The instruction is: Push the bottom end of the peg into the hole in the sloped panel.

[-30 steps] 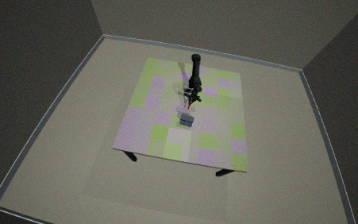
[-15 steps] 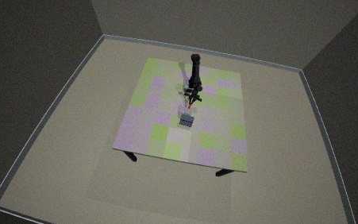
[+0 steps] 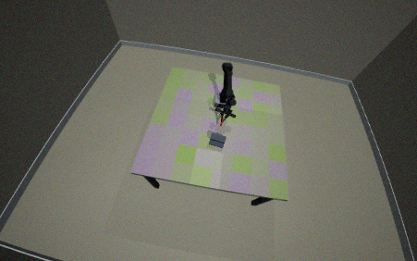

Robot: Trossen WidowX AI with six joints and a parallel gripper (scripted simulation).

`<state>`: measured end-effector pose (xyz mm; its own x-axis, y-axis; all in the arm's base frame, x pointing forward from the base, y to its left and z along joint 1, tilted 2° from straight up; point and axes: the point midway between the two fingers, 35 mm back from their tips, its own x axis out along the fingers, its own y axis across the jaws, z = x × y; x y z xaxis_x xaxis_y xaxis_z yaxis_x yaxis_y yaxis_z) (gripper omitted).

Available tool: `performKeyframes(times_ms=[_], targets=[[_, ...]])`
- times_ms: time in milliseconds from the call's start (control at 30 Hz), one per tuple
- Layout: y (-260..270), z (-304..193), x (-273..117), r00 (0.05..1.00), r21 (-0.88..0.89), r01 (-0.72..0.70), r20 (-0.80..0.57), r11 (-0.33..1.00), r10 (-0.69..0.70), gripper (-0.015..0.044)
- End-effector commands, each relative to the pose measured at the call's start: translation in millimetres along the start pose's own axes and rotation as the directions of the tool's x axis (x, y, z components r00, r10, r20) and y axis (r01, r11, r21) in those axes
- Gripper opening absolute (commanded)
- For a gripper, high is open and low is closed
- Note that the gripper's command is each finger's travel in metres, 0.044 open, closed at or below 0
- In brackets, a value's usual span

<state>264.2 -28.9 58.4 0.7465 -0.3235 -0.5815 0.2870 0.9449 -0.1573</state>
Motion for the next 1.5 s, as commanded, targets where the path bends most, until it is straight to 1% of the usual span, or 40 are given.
performKeyframes(times_ms=[0, 1467], targets=[[-0.4, 1.0, 0.1, 1.0, 0.019, 0.002, 0.012, 1.0, -0.002, 0.0], [5.9, 8.7, 24.3, 0.996, 0.086, -0.035, 0.083, 0.996, 0.028, 0.0]])
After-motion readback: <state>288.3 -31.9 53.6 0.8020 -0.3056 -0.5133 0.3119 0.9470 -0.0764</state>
